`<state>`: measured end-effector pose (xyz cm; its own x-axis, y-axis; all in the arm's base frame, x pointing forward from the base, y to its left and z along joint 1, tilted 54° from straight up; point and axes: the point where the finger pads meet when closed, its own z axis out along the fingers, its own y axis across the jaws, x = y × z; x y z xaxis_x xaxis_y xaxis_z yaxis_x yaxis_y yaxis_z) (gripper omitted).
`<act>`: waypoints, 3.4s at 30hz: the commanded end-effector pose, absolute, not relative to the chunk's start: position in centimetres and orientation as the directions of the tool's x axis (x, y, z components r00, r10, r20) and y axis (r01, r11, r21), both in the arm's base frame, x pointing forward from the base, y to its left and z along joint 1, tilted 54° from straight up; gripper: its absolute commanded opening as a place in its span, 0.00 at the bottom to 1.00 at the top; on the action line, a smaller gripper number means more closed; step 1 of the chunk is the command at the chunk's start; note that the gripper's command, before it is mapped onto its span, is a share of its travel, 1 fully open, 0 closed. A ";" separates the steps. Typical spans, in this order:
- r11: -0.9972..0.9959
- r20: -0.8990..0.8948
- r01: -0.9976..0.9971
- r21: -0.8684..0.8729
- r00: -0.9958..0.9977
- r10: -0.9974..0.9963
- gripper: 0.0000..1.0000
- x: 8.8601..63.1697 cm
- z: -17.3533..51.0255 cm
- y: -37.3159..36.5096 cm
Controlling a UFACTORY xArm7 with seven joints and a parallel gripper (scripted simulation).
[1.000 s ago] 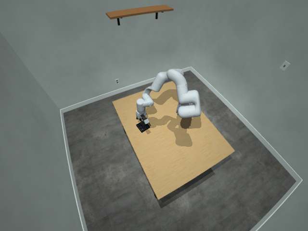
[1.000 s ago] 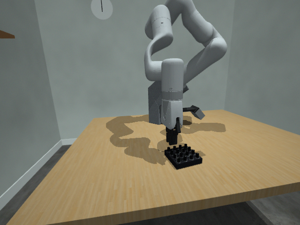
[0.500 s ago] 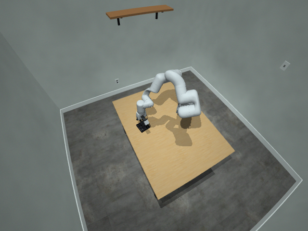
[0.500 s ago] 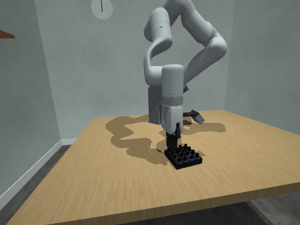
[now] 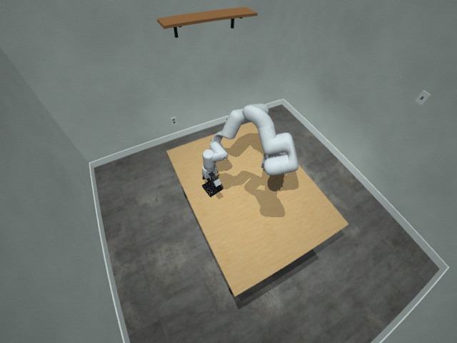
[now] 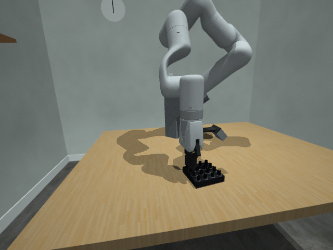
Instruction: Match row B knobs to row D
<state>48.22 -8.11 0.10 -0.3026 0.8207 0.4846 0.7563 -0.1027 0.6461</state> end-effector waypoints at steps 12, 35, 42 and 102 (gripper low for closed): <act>-0.104 0.483 0.755 0.647 -0.301 0.822 0.19 48.3 0.1 -8.2; -0.104 0.483 0.755 0.647 -0.301 0.822 0.19 48.3 0.1 -8.2; -0.104 0.483 0.755 0.647 -0.301 0.822 0.19 48.3 0.1 -8.2; -0.104 0.483 0.755 0.647 -0.301 0.822 0.19 49.0 -0.6 -7.6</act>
